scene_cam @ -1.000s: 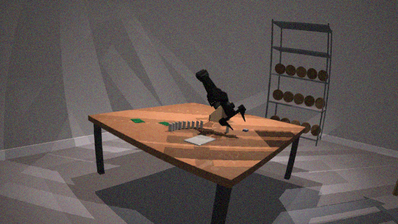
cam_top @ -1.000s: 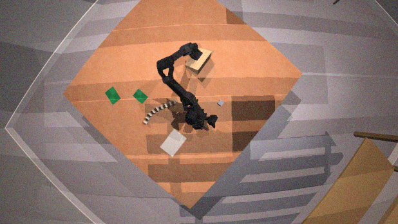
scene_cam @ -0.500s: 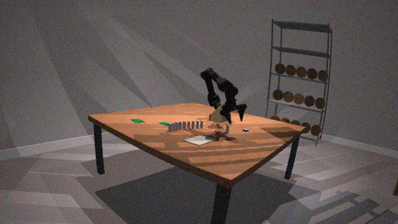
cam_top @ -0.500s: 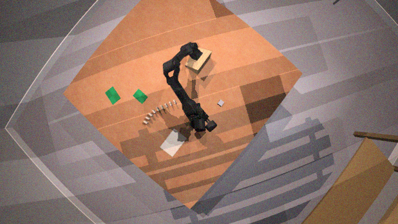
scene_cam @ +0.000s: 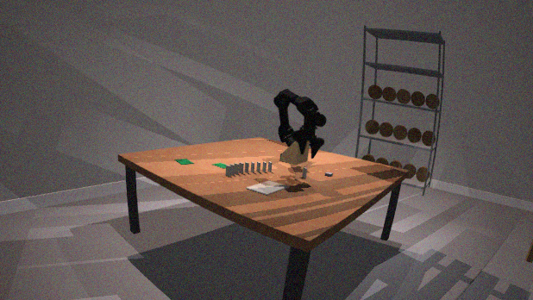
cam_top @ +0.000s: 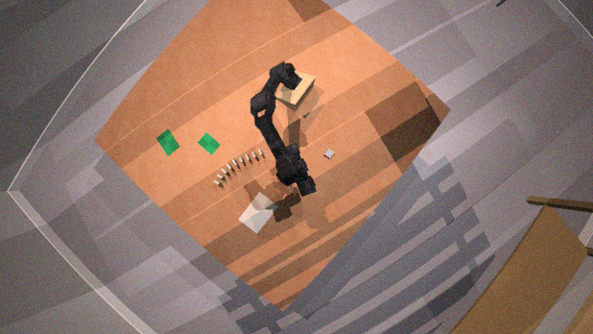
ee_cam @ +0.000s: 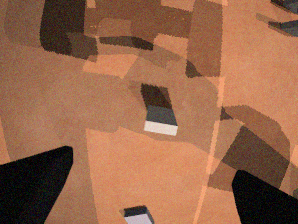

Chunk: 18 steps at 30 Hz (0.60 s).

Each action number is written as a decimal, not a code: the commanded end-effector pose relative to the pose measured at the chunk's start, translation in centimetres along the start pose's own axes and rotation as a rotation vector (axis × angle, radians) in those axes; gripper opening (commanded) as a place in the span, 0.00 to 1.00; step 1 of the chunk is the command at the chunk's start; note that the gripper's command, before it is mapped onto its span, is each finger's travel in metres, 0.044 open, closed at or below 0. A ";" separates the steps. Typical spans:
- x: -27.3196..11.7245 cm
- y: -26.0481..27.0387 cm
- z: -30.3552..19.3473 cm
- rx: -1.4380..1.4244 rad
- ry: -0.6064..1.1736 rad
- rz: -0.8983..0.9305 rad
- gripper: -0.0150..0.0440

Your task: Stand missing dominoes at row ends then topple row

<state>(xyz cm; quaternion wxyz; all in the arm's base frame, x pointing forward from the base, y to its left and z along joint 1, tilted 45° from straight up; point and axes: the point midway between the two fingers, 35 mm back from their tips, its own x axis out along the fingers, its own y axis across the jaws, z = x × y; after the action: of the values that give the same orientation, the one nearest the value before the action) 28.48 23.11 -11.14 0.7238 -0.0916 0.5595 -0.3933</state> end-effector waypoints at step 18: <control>7.3 -0.4 0.2 0.012 -0.010 -0.021 1.00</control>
<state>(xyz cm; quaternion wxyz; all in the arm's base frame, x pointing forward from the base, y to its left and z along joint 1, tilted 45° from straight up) 28.92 18.29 -15.93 0.7224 -0.0918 0.5537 -0.4039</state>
